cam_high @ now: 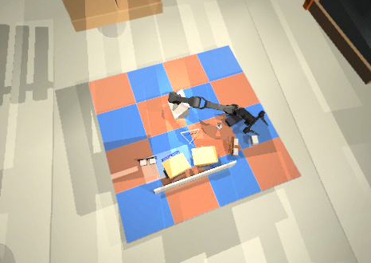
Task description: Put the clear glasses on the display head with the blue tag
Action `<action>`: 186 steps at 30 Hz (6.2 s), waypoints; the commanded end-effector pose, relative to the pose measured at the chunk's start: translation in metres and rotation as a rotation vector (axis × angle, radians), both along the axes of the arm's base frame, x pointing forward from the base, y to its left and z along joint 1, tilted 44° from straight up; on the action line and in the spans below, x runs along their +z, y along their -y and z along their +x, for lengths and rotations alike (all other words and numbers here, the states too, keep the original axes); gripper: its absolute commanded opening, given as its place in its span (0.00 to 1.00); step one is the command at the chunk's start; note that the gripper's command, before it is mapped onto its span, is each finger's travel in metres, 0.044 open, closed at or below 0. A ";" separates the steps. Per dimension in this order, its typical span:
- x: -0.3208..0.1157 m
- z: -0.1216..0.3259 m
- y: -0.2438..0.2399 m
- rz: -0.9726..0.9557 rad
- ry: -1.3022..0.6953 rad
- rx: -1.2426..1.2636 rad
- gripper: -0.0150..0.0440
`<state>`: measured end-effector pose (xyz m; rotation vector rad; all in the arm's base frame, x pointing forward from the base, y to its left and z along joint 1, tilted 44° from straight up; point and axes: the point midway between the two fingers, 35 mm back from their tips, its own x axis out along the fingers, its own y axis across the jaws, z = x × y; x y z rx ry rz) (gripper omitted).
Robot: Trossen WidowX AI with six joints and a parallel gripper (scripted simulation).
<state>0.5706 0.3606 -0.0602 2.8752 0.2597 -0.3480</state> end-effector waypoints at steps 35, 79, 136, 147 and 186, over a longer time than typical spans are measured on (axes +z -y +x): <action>0.027 -0.038 0.180 -1.765 -0.442 0.646 0.59; 0.090 -0.235 0.368 -2.230 -0.354 3.048 0.59; 0.101 -0.311 0.427 -1.474 0.387 3.884 0.46; 0.088 -0.315 0.438 -1.473 0.386 3.885 0.46; 0.074 -0.318 0.453 -1.469 0.381 3.882 0.33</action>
